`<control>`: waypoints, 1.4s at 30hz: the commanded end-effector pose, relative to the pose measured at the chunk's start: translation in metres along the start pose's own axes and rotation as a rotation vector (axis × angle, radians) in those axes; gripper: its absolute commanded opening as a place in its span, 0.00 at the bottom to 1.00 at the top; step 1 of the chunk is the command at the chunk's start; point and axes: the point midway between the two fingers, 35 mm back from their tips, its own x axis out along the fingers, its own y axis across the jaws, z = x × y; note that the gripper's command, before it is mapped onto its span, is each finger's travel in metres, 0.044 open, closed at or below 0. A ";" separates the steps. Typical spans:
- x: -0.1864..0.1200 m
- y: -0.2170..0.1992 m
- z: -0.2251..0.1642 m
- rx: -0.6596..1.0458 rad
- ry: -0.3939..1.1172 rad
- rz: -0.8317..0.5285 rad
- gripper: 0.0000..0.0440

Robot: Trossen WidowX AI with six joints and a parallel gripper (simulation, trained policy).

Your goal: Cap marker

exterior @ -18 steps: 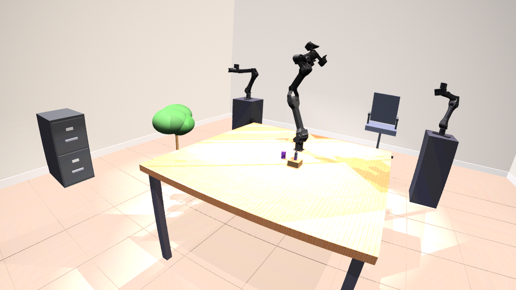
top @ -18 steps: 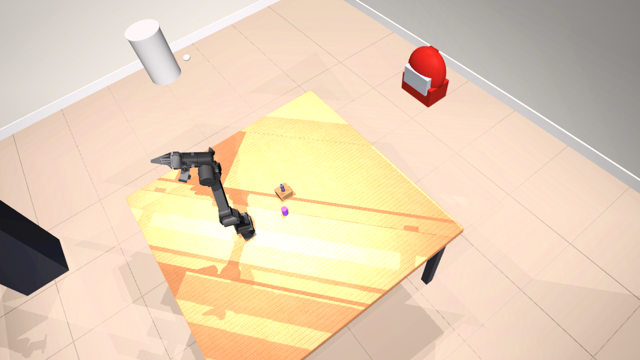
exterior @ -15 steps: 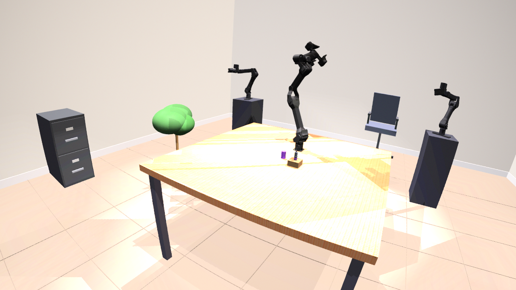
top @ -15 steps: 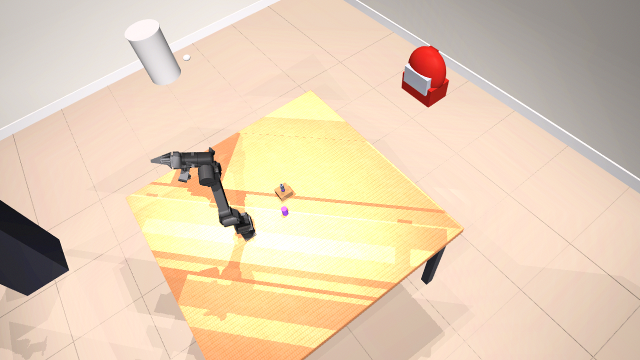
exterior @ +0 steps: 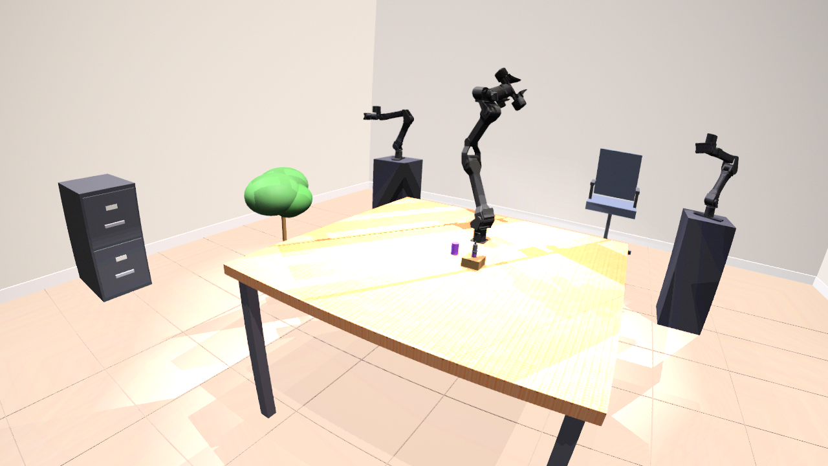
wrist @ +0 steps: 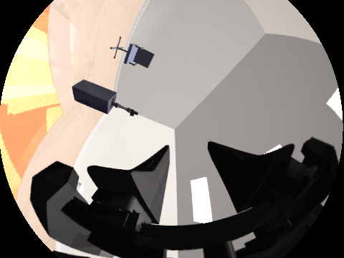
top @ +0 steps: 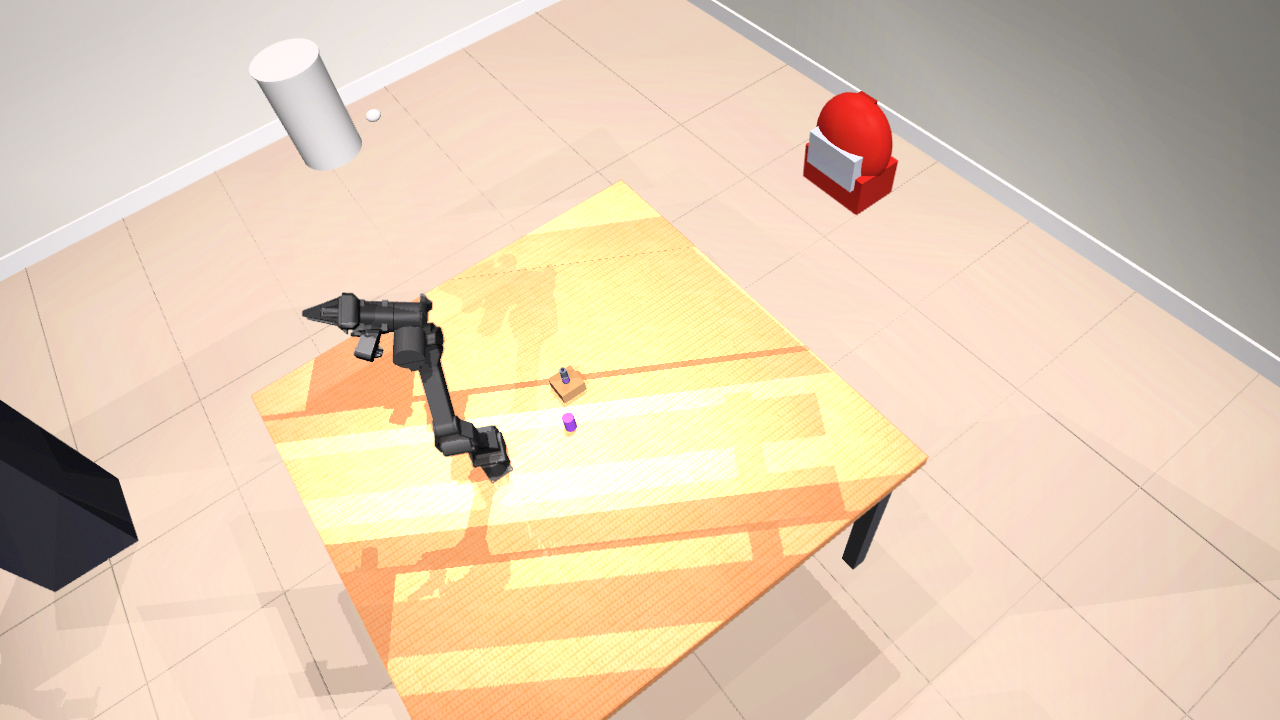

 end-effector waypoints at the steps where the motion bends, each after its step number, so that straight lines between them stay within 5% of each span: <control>1: -0.001 0.008 -0.002 0.045 0.013 0.035 0.56; 42: -0.019 0.081 -0.003 0.381 0.113 0.262 0.73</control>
